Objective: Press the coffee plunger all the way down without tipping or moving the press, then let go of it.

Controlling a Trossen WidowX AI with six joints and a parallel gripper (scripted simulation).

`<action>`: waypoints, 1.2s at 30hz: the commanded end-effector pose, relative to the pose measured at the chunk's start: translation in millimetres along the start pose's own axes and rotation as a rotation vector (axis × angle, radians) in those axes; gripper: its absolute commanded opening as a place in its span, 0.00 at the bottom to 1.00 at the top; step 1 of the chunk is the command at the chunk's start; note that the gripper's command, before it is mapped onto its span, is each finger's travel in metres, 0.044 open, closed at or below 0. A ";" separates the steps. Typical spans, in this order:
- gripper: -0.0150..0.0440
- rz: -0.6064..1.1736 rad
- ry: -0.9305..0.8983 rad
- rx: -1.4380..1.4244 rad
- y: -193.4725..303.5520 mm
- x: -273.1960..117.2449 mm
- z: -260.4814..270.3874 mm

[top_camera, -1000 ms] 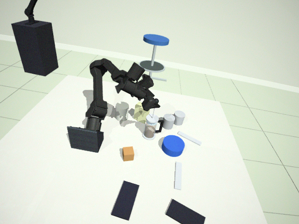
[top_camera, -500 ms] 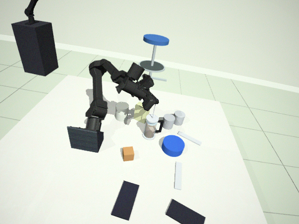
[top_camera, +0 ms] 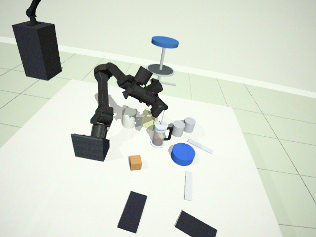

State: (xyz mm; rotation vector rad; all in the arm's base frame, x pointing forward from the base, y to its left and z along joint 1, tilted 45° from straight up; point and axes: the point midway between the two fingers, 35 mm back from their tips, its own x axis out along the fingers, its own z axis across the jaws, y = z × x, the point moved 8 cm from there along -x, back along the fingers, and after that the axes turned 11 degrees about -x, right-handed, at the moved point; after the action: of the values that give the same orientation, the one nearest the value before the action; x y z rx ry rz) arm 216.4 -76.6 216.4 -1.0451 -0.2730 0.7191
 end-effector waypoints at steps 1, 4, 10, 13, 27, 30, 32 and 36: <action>0.45 0.008 0.003 -0.001 5.8 4.5 -0.3; 0.45 0.011 0.004 -0.001 9.6 7.4 -0.6; 0.45 0.015 0.006 -0.002 17.2 13.2 -0.7; 0.45 0.017 0.007 -0.003 21.1 16.1 -0.7; 0.45 0.019 0.008 -0.004 39.7 29.8 0.7; 0.45 0.018 0.008 -0.004 43.7 32.7 1.3; 0.45 0.018 0.008 -0.004 46.5 34.6 1.8; 0.45 0.015 0.008 -0.004 51.9 38.6 3.0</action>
State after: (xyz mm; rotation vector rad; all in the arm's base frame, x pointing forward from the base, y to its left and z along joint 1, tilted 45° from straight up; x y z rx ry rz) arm 223.7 -41.9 182.4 -1.0822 -0.2816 0.7018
